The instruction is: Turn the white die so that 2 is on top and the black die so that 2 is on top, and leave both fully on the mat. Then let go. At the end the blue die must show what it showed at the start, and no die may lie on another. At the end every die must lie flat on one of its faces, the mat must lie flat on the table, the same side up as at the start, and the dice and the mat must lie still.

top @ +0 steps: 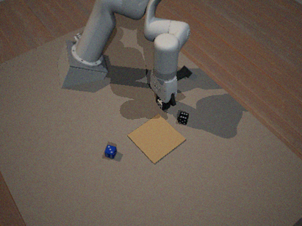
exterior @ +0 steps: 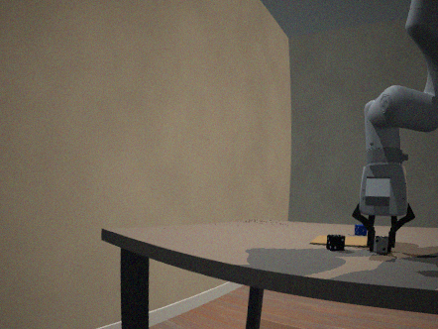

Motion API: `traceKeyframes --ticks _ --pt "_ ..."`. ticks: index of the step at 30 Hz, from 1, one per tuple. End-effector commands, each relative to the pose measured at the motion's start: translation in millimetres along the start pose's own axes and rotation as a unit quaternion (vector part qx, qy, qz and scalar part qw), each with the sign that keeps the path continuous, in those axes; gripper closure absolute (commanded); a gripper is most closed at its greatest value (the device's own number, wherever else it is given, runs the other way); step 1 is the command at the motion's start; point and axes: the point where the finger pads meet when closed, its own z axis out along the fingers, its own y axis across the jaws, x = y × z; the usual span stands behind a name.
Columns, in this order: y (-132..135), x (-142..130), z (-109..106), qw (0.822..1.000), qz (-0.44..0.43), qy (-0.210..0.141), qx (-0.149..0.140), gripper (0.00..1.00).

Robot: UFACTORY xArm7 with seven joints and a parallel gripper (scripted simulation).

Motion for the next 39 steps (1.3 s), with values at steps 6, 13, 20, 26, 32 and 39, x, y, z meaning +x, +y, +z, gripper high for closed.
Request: traceKeyframes --ticks 6,13,20,26,32,39 --pt "0.9 -0.1 -0.5 1.0 0.0 0.0 -0.001 0.73" --pt "0.9 -0.1 -0.5 1.0 0.0 0.0 -0.001 0.73" --pt "1.0 -0.1 -3.4 1.0 0.0 0.0 -0.001 0.73" --pt "0.9 -0.1 -30.7 1.0 0.0 0.0 -0.001 0.73" --pt "0.8 -0.1 -61.6 1.0 0.0 0.0 -0.001 0.73" --pt "0.7 -0.1 -98.6 1.0 0.0 0.0 -0.001 0.73"
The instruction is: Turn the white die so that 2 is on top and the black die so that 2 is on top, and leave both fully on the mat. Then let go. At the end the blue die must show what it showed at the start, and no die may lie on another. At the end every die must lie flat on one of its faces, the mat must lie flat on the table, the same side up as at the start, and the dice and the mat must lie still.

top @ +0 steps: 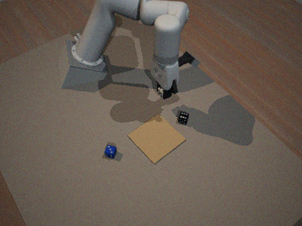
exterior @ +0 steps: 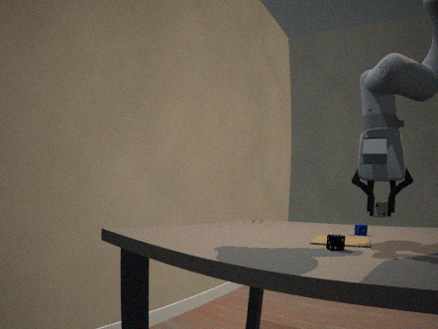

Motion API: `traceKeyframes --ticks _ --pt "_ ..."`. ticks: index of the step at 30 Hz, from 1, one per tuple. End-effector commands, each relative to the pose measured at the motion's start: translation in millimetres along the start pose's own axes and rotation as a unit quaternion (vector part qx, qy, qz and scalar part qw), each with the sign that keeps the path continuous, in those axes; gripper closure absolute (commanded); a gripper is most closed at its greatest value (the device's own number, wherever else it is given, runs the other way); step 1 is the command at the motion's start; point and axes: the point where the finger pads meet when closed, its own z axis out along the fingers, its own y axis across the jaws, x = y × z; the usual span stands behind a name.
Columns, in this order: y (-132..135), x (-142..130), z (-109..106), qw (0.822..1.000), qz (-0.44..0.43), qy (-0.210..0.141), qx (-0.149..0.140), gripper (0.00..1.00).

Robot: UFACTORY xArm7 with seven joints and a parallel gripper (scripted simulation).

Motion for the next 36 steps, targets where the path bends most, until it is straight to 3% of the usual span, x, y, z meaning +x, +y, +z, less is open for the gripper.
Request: traceKeyframes --ticks 1,15,24,36 --pt "-4.2 2.2 -29.9 1.0 0.0 0.001 0.002 0.73" --pt "-3.2 2.7 -30.5 1.0 0.007 0.001 0.002 0.73" --pt "9.7 9.7 -30.6 0.994 0.111 -0.005 0.001 0.73" --pt "32.8 25.6 -28.5 0.955 0.297 -0.011 -0.003 0.73"
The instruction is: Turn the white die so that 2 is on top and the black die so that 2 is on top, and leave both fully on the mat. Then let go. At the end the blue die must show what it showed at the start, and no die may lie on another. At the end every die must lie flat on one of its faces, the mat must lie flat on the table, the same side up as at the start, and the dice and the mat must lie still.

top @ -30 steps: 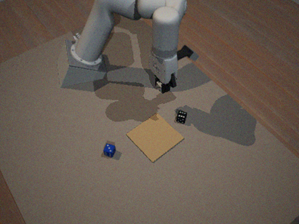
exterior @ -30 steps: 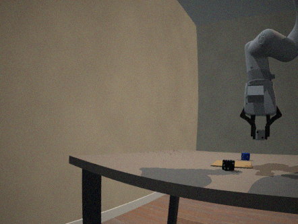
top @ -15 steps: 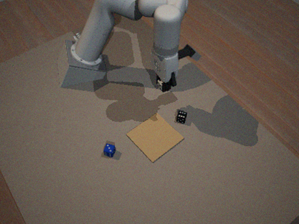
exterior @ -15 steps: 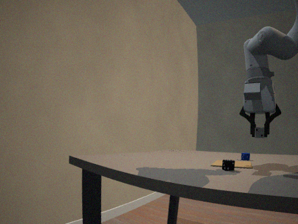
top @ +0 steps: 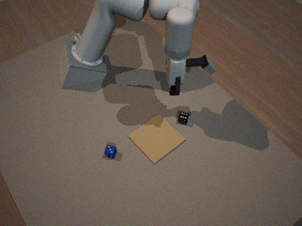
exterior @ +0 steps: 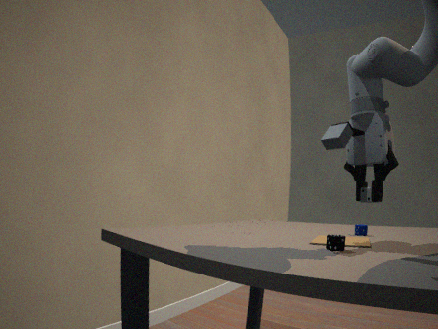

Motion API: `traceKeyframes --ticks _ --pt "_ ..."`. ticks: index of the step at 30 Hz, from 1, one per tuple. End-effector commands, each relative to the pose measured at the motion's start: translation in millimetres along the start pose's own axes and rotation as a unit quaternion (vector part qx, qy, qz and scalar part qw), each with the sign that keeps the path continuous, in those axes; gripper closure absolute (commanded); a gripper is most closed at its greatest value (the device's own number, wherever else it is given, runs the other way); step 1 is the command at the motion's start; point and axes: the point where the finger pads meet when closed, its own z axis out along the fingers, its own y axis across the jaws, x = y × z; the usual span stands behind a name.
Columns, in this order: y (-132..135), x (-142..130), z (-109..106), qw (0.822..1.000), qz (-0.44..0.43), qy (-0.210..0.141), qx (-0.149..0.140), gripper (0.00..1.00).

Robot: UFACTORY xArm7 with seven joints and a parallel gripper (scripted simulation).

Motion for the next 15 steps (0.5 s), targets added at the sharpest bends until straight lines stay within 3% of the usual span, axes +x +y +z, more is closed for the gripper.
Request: traceKeyframes --ticks 1,6,15 --pt "6.7 11.7 0.7 0.996 0.087 -0.008 -0.002 0.73" --pt "9.4 18.4 1.6 0.991 0.134 -0.008 -0.002 0.73" --pt "16.9 40.7 5.2 0.961 0.278 -0.006 -0.002 0.73"
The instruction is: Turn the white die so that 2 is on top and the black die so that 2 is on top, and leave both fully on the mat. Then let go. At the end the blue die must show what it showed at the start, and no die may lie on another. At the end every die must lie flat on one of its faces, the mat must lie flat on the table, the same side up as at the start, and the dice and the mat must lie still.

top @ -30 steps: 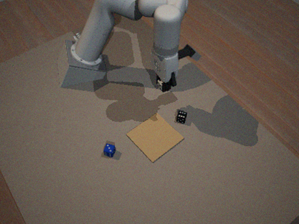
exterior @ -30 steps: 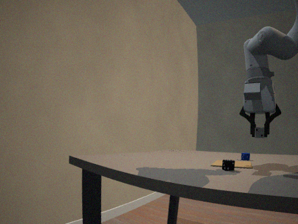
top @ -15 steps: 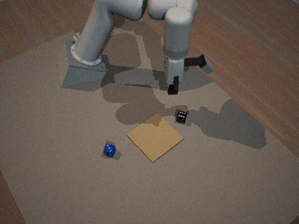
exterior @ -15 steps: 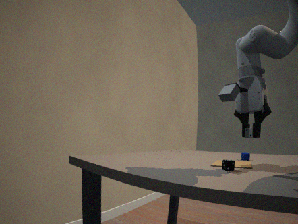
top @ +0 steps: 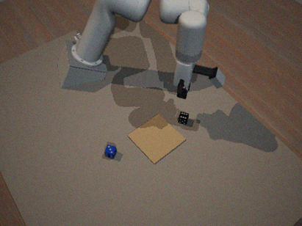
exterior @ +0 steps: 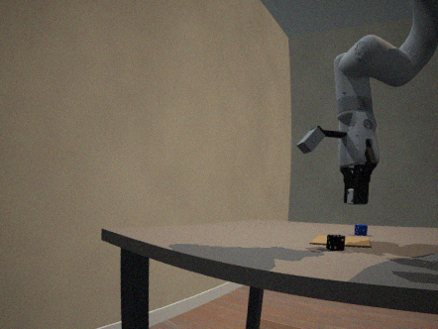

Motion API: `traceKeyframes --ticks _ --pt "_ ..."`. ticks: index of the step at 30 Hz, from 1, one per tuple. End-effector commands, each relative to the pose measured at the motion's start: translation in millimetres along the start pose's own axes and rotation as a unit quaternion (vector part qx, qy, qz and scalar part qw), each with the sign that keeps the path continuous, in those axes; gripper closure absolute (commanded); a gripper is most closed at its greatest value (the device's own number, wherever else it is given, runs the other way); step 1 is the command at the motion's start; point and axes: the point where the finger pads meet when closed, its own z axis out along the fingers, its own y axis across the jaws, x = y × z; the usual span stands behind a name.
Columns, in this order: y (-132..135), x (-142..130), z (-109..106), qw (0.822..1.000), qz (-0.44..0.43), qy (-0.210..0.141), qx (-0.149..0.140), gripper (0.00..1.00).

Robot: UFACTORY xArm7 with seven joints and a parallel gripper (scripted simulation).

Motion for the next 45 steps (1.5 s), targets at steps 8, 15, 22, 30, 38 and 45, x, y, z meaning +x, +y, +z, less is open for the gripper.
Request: traceKeyframes --ticks 8,15,22,30,38,45 --pt "-2.8 27.7 3.9 0.986 0.169 -0.004 0.0 0.73" --pt "-6.6 44.0 6.8 0.964 0.264 -0.002 0.004 0.73" --pt "-9.7 55.0 8.7 0.945 0.326 -0.001 0.008 0.73" --pt "-10.0 55.3 9.0 0.945 0.327 0.004 0.007 0.73" --pt "-11.4 55.0 9.8 0.94 0.325 0.101 -0.026 0.73" --pt "-11.9 53.6 9.2 0.927 0.322 0.184 -0.056 0.73"
